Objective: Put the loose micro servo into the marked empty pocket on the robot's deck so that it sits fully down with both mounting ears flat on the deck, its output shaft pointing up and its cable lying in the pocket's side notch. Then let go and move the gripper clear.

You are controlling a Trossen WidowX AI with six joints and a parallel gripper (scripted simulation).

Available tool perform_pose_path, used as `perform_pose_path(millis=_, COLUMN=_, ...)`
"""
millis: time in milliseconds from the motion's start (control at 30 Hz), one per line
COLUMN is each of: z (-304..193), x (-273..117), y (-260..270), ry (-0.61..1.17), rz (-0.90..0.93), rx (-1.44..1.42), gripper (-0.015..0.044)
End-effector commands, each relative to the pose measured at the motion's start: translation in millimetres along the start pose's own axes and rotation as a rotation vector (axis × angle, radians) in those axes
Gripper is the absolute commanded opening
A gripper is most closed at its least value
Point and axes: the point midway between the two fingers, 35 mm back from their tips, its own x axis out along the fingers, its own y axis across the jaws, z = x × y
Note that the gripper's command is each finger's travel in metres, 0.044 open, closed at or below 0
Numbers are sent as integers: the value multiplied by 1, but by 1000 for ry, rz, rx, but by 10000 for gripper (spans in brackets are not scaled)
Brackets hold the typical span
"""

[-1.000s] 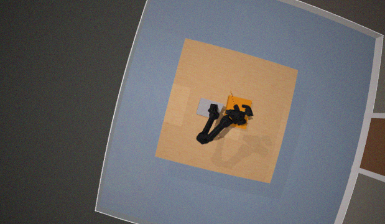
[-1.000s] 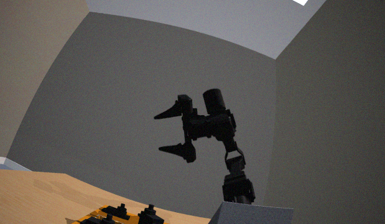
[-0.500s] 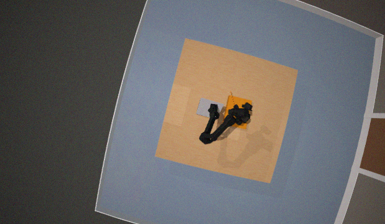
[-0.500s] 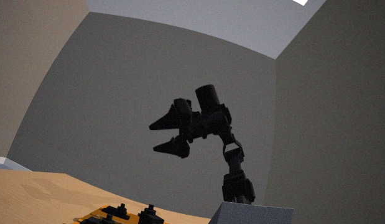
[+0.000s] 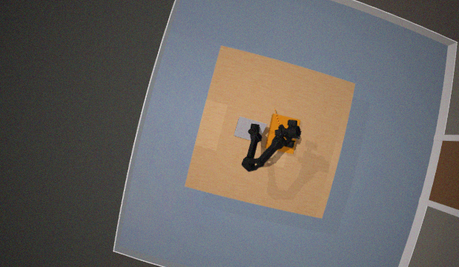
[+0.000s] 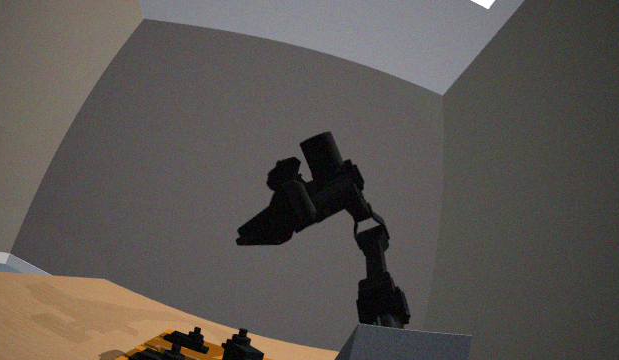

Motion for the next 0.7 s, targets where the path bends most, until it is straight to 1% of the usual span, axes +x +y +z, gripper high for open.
perform_pose_path(millis=0, z=-4, x=5, y=4, ry=44, rz=12, rx=-129, gripper=440)
perform_pose_path(millis=667, z=-32, x=28, y=22, ry=259, rz=136, rx=-770, gripper=440)
